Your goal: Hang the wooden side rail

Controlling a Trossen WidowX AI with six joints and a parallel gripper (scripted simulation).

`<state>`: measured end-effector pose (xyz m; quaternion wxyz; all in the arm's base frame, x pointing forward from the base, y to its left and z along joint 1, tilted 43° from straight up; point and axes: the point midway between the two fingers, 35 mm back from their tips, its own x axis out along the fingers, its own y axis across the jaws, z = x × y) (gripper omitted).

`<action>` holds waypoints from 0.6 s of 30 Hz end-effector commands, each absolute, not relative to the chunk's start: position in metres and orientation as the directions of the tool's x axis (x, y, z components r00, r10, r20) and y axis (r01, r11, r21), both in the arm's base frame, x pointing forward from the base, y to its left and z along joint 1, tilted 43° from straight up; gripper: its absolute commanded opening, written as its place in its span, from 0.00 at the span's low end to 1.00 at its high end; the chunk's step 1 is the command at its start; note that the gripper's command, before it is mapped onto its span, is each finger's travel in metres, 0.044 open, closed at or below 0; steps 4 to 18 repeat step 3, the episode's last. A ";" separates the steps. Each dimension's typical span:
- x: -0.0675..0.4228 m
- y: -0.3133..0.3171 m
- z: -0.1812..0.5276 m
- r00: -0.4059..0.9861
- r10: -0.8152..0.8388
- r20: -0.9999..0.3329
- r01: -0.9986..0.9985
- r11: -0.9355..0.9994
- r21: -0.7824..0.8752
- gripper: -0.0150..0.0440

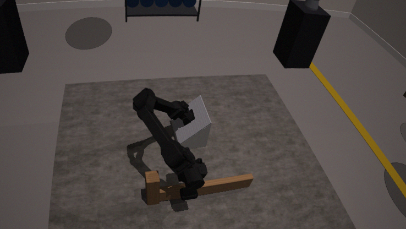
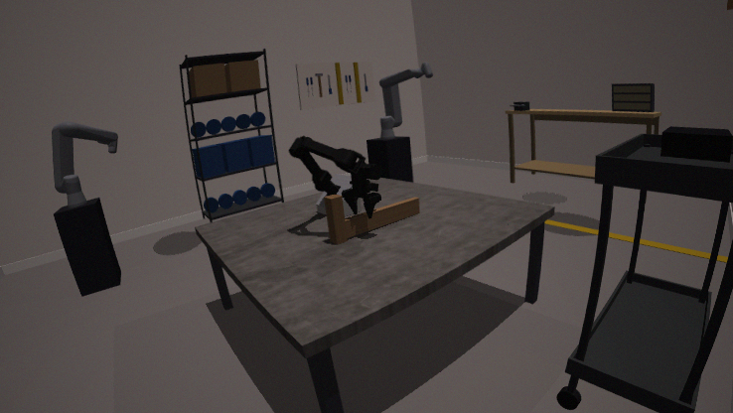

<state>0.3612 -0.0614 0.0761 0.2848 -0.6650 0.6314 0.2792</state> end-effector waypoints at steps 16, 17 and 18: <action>0.362 -0.061 0.077 0.050 -0.680 -0.731 -0.999 -0.043 -0.029 1.00; 0.362 -0.061 0.077 0.050 -0.680 -0.731 -0.999 -0.043 -0.029 1.00; 0.362 -0.061 0.077 0.050 -0.680 -0.731 -0.999 -0.043 -0.029 1.00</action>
